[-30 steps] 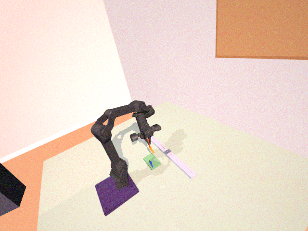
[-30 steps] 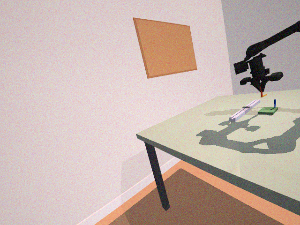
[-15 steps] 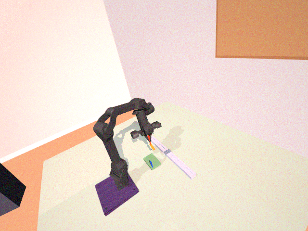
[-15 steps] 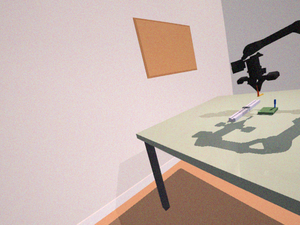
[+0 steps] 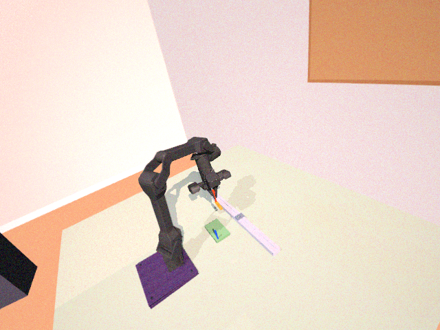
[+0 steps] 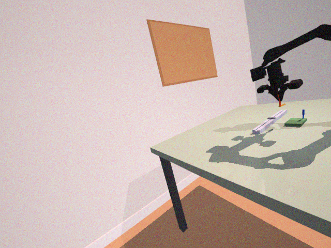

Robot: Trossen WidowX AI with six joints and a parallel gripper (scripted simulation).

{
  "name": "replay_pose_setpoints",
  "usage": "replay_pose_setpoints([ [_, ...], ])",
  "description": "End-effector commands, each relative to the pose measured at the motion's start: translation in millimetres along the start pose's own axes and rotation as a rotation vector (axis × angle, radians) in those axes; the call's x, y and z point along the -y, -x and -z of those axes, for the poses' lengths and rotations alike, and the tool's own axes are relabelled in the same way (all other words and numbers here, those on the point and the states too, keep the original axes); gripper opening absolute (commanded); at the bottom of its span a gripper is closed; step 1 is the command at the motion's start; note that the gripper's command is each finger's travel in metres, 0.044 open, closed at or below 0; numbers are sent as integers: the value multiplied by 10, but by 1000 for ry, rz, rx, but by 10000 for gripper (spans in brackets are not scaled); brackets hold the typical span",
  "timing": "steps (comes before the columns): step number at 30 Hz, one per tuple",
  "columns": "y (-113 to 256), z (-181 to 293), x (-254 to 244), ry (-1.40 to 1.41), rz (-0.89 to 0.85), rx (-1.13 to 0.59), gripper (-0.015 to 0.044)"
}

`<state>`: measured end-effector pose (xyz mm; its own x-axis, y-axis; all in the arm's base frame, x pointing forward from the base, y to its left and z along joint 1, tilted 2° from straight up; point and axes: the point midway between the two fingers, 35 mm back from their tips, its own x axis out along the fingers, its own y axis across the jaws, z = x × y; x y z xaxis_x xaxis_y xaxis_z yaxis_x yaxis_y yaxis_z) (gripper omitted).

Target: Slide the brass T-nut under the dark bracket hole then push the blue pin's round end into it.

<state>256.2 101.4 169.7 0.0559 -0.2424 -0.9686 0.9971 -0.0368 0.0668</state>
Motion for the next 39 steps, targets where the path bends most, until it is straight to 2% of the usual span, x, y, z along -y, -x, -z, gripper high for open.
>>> replay_pose_setpoints([
  [1,16,63,-49,0,1,1,-150],
  [39,140,592,-343,55,-21,-15,-150],
])
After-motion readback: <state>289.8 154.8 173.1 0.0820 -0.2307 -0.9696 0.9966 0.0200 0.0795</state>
